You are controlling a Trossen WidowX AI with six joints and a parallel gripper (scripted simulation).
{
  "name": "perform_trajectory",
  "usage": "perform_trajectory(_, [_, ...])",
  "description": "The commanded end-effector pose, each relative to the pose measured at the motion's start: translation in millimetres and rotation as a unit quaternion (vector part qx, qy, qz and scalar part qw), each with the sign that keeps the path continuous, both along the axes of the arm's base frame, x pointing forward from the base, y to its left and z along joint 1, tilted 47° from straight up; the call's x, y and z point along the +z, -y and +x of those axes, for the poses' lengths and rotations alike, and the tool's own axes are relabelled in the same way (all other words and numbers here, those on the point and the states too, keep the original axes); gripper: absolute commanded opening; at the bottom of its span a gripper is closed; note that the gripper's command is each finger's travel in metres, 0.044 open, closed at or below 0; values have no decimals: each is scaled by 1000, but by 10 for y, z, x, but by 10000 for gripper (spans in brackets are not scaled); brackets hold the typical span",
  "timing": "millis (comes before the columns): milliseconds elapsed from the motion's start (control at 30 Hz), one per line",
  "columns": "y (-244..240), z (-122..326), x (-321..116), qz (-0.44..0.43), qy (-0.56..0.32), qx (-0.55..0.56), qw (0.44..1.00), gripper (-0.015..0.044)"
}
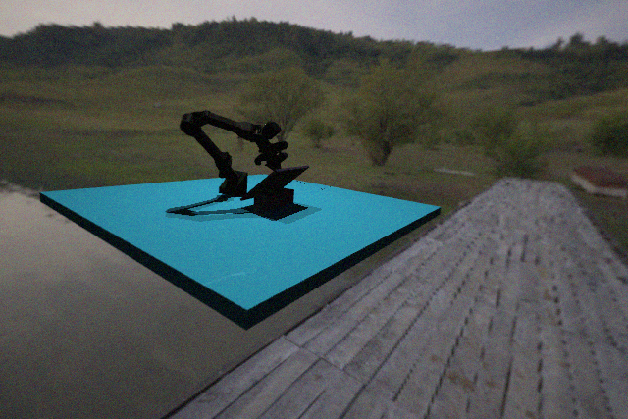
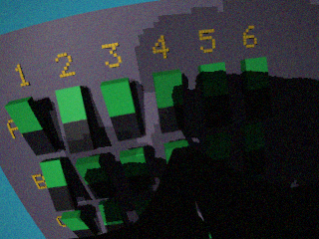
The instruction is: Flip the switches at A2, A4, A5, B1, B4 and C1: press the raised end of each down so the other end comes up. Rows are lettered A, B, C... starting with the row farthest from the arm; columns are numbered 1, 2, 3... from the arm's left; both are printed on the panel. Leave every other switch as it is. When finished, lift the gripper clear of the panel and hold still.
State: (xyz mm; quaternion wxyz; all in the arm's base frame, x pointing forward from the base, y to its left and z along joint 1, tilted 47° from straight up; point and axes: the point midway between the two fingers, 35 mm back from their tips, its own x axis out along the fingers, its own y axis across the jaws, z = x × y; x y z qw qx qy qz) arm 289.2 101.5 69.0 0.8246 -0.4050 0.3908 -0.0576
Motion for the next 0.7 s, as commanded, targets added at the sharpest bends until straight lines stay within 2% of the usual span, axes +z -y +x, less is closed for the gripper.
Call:
perform_trajectory(0, [9, -8, -26, -3, -4, 2, 1000, 0])
perform_trajectory(667, [20, 11, -41, -3, -4, 2, 1000, 0])
